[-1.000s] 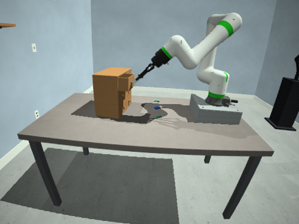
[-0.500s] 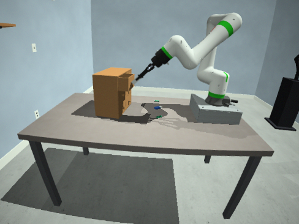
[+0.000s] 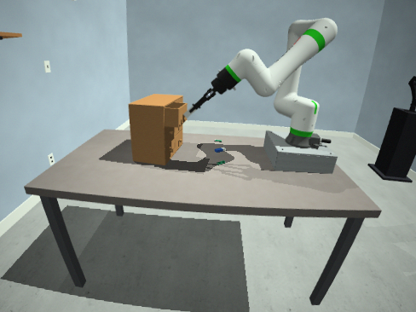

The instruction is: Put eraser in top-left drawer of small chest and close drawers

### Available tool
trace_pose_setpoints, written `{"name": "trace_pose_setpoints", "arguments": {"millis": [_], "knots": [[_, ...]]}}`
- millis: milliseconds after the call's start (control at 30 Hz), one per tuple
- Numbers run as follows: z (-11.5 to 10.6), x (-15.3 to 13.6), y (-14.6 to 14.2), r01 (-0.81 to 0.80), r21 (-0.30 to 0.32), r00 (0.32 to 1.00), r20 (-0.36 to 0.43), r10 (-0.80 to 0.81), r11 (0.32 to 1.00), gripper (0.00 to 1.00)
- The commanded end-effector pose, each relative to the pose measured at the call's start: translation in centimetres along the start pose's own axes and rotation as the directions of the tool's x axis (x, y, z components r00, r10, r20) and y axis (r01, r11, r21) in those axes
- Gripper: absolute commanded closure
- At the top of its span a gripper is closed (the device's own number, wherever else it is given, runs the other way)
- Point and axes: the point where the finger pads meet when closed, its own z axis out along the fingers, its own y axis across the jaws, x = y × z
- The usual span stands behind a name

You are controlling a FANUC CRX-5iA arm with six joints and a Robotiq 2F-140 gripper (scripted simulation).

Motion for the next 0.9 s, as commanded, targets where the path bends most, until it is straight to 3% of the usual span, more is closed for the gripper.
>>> {"name": "trace_pose_setpoints", "arguments": {"millis": [0, 300, 633, 867], "knots": [[-0.8, -0.8, 0.0, 0.0, 0.0, 1.0, 0.0, 0.0, 1.0, 0.8], [-3.0, -3.0, 0.0, 0.0, 0.0, 1.0, 0.0, 0.0, 1.0, 0.8], [-3.7, -3.4, 0.0, 0.0, 0.0, 1.0, 0.0, 0.0, 1.0, 0.8], [-6.8, -4.7, 0.0, 0.0, 0.0, 1.0, 0.0, 0.0, 1.0, 0.8]]}}
